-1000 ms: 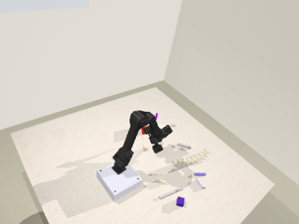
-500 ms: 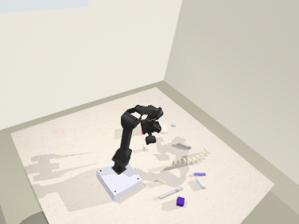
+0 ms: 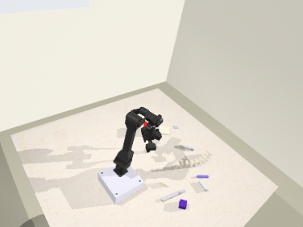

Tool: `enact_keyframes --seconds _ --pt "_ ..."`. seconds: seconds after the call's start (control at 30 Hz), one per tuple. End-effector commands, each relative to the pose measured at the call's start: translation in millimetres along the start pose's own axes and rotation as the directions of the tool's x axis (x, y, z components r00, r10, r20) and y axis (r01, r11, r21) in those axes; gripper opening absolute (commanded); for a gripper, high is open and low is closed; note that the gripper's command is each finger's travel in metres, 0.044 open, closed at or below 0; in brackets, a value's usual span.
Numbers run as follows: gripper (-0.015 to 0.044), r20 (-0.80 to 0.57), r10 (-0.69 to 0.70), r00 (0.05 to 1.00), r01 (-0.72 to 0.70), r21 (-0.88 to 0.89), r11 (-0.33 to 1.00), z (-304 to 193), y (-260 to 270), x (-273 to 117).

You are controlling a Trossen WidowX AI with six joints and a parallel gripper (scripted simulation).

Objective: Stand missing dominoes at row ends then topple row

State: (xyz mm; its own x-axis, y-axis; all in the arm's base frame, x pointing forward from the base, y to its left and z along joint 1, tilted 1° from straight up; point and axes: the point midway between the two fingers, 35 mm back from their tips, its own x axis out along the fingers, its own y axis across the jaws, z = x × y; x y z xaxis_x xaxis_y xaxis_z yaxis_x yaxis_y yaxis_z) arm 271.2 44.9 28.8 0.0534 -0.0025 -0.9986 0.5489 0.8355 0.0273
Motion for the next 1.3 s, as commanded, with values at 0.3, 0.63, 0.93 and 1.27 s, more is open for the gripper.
enact_keyframes --seconds 0.3,0.63,0.93,1.27 --pt "0.044 0.001 -0.004 1.0 0.004 0.005 1.0 -1 -2 22" --pt "0.0256 0.001 -0.004 1.0 0.004 0.005 1.0 -1 -2 24" --pt "0.0107 0.001 -0.004 1.0 0.004 0.005 1.0 -1 -2 24" --pt "0.0107 0.002 -0.002 1.0 0.002 0.004 1.0 5 4 -16"
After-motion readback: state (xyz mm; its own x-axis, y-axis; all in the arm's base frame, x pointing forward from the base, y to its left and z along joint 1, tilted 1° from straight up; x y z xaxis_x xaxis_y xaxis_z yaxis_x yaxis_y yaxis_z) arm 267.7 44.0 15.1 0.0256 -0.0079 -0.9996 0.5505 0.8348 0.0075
